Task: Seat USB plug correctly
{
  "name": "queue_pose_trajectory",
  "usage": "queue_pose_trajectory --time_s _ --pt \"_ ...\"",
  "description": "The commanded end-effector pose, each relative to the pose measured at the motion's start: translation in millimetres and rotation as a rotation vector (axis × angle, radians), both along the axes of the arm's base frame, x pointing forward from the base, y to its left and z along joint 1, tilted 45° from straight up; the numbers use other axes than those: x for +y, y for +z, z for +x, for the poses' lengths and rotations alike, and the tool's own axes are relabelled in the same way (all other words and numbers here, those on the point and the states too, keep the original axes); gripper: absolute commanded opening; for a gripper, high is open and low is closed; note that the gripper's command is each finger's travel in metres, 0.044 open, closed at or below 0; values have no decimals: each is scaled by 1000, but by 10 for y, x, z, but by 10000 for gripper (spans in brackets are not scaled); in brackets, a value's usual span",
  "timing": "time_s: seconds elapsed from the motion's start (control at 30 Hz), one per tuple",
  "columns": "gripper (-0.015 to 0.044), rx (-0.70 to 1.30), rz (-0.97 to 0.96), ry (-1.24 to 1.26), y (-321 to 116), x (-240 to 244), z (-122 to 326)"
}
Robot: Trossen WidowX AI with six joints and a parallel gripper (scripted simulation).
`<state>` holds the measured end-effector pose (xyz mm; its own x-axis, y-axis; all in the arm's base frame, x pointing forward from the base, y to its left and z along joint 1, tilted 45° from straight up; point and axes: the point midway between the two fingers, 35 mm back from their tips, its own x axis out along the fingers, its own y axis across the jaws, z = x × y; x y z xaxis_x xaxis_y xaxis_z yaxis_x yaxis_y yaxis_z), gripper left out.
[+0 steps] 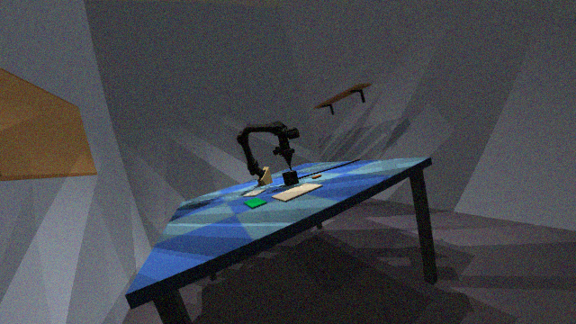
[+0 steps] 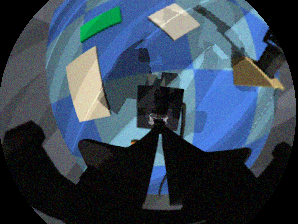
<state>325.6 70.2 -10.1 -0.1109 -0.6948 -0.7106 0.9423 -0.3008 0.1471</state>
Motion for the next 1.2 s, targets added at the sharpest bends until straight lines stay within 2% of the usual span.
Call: queue_pose_trajectory --time_s 0.0,1.17 --pt "0 0 -2 4 -2 -8 5" --pt "0 -1 -2 4 -32 -37 1"
